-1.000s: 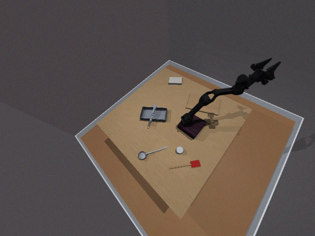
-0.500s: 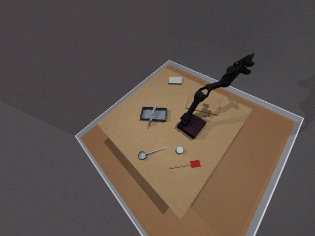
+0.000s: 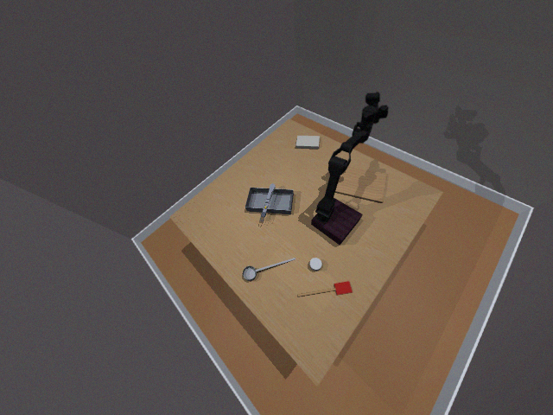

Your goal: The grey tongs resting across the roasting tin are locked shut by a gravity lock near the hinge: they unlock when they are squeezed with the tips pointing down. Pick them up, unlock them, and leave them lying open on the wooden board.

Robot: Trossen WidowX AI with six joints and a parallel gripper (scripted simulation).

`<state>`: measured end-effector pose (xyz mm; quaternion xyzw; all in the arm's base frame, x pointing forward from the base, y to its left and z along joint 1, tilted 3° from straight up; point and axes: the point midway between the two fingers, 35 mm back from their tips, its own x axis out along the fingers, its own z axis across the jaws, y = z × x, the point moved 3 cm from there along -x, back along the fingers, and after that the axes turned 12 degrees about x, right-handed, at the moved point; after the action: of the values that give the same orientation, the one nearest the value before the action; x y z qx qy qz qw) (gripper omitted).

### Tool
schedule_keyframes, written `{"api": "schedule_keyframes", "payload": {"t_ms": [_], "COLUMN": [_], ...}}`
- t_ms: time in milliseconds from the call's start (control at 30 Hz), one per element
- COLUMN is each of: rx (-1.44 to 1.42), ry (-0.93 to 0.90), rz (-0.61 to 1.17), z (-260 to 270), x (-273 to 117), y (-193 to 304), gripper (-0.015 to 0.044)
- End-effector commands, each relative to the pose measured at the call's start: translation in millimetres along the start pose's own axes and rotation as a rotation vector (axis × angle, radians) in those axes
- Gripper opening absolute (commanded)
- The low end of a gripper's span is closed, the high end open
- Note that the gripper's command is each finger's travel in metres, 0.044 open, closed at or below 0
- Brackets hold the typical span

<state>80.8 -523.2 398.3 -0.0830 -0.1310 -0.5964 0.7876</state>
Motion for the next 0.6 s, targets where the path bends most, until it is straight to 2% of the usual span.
{"api": "schedule_keyframes", "payload": {"t_ms": [0, 267, 567], "rx": [-0.163, -0.423, -0.907], "ry": [0.089, 0.168, 0.130], "rz": [0.116, 0.330, 0.732], "z": [-18, -46, -79], "x": [-10, -34, -107], "y": [52, 146, 272], "gripper": [0.0260, 0.0260, 0.0260]}}
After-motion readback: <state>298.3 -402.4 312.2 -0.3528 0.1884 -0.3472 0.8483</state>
